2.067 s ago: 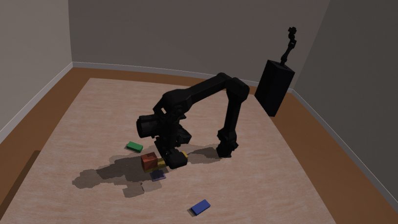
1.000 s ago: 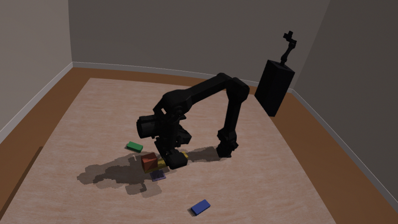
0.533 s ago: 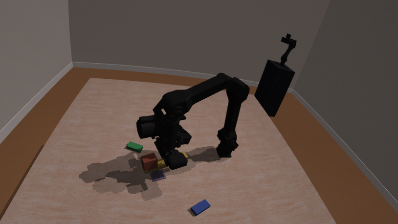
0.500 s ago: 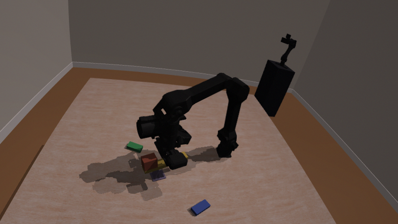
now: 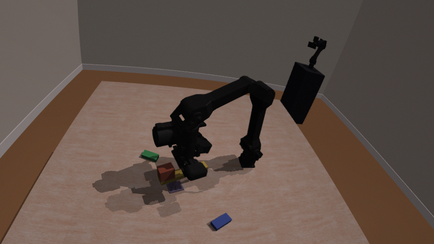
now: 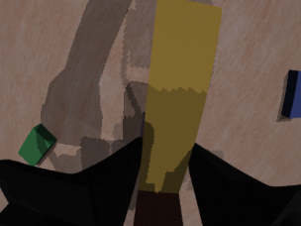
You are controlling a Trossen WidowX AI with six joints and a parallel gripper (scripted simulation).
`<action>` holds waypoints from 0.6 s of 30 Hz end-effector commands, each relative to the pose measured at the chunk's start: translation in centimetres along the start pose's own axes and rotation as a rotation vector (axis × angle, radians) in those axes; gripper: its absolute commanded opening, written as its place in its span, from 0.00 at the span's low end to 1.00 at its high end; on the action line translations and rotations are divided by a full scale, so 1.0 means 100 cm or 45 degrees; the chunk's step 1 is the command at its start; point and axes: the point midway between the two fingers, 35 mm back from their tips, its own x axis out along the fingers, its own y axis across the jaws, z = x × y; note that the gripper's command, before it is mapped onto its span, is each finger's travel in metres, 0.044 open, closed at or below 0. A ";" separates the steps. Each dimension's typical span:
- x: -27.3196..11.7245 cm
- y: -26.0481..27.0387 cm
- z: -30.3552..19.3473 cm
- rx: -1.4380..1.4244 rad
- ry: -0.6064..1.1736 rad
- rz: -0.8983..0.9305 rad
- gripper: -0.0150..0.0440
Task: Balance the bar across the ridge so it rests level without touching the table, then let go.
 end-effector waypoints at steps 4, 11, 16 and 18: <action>0.001 0.000 0.000 0.007 0.001 -0.003 0.25; 0.002 0.000 0.000 0.007 0.001 -0.003 0.25; 0.002 0.000 0.000 0.007 0.001 -0.003 0.25; 0.002 0.000 0.000 0.007 0.001 -0.003 0.25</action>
